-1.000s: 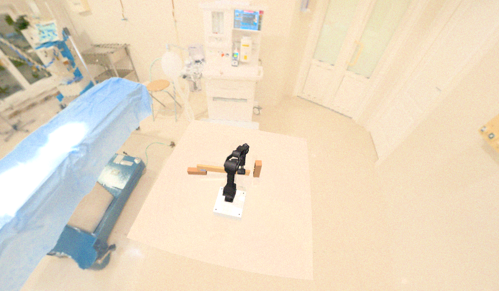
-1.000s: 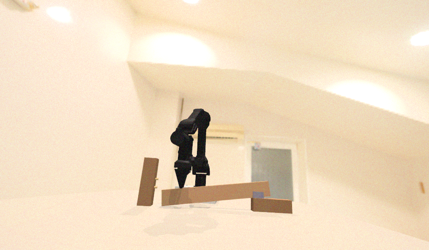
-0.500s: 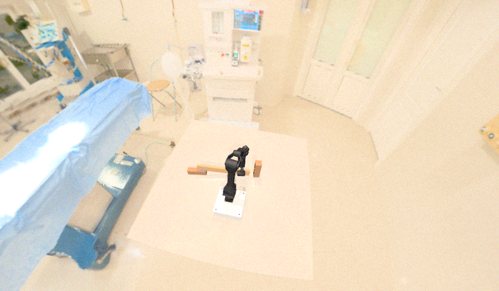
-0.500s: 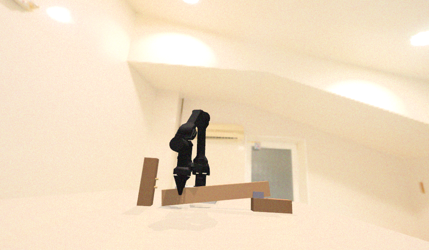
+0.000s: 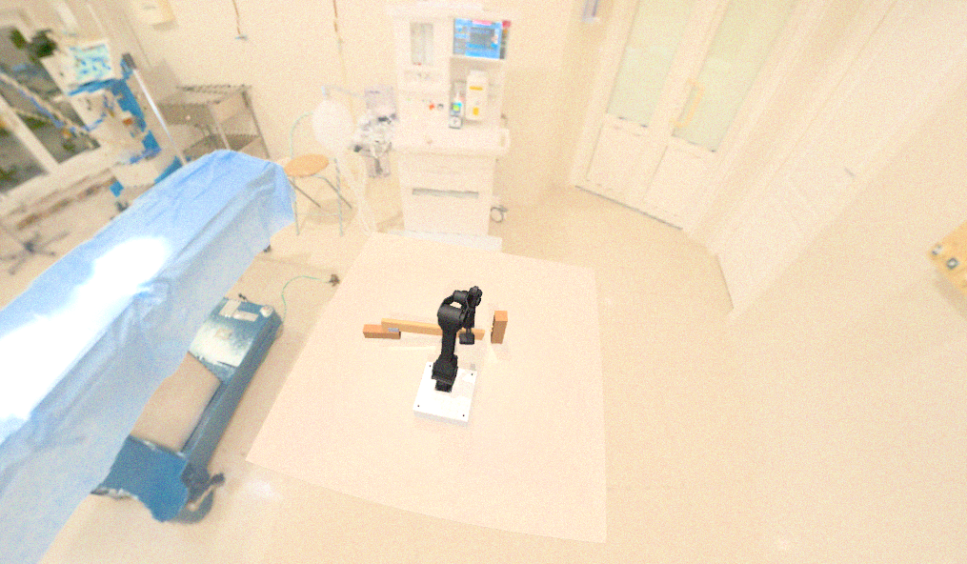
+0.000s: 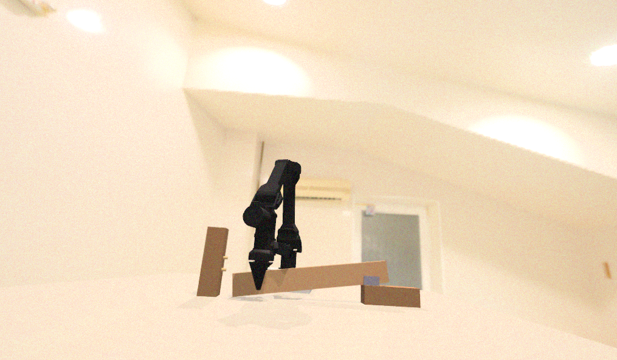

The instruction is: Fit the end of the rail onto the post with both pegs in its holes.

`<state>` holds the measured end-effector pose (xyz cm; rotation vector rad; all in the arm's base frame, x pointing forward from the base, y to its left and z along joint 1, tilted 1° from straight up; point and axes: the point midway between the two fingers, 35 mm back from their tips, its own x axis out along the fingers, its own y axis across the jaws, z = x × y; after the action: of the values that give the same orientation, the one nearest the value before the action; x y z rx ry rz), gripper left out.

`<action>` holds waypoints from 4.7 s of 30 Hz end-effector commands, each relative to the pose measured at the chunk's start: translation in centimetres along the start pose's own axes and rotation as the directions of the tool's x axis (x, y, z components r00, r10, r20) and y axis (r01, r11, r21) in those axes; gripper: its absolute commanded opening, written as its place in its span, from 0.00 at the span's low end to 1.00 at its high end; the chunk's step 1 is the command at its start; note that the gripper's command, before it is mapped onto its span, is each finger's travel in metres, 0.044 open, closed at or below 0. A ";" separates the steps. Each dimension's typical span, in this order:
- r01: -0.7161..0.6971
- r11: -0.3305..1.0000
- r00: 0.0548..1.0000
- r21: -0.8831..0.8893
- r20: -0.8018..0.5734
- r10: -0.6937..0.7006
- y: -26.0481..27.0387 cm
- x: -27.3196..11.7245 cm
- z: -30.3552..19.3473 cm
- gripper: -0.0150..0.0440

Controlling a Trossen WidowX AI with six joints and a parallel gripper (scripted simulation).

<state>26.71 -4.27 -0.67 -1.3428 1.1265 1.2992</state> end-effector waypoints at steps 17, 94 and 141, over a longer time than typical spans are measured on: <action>-0.005 1.000 1.000 -0.003 -0.003 0.005 0.2 0.4 0.0 0.30; -0.005 1.000 1.000 -0.003 -0.003 0.005 -0.2 -2.7 0.1 0.25; -0.005 1.000 1.000 -0.003 -0.003 0.005 -0.2 -4.2 0.1 0.25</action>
<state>26.58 -4.20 3.55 -1.3466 1.1420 1.3085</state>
